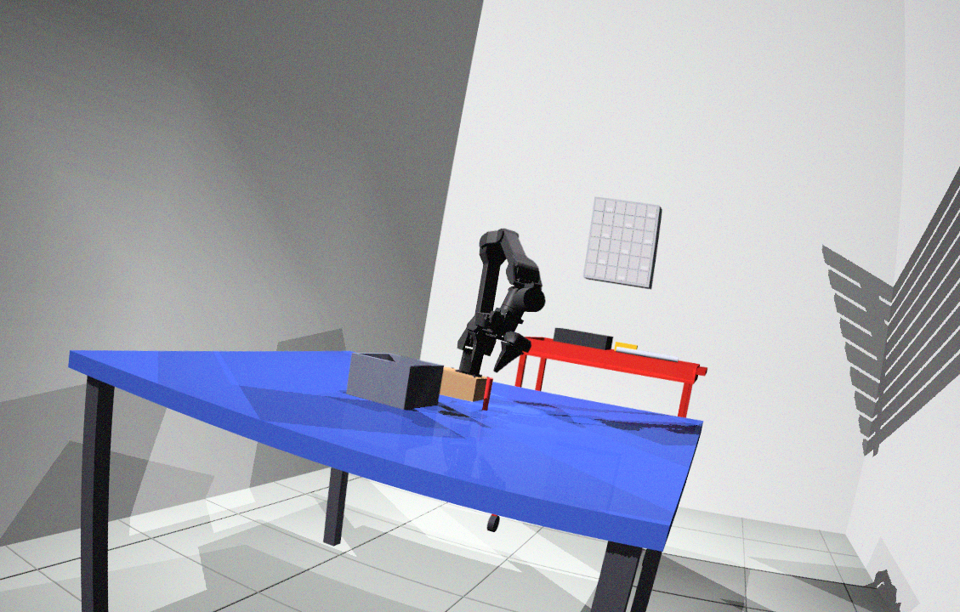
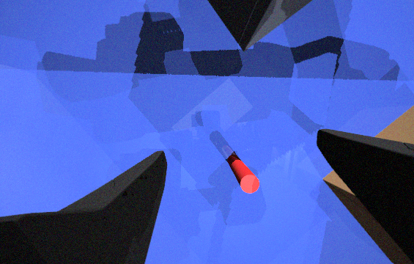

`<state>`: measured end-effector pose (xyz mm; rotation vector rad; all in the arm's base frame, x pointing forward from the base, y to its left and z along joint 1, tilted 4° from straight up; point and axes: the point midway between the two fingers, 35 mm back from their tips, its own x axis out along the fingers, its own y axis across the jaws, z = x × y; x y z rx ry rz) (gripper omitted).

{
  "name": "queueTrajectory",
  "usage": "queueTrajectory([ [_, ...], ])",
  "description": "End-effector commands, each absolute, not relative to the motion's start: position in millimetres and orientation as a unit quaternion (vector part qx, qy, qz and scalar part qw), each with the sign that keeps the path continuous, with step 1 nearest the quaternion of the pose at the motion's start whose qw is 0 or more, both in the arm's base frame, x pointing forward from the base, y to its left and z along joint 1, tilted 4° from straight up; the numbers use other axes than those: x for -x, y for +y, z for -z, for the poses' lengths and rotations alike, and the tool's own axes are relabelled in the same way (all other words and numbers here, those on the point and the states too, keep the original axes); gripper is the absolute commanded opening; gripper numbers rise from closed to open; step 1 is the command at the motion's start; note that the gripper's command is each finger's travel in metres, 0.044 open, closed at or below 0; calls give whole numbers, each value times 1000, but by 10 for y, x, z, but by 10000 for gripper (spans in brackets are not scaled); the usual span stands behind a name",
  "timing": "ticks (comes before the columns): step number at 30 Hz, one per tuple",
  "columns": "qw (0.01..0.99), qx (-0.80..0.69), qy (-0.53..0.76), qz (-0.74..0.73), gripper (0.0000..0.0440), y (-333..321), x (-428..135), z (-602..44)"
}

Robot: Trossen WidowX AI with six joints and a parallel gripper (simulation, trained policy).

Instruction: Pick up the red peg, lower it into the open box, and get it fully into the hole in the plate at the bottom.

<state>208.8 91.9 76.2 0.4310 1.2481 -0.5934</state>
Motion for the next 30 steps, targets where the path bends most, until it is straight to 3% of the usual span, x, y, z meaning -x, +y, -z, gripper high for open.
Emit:
queueTrajectory([
  [1, 729, -206, 583, 294, 440, 904, -2011, -608],
  [13, 704, -261, 579, 317, 440, 943, -1922, -116],
  [16, 700, -273, 577, 319, 421, 960, -1907, -26],
  [30, 658, -301, 608, 327, 68, 1004, -1852, 57],
])
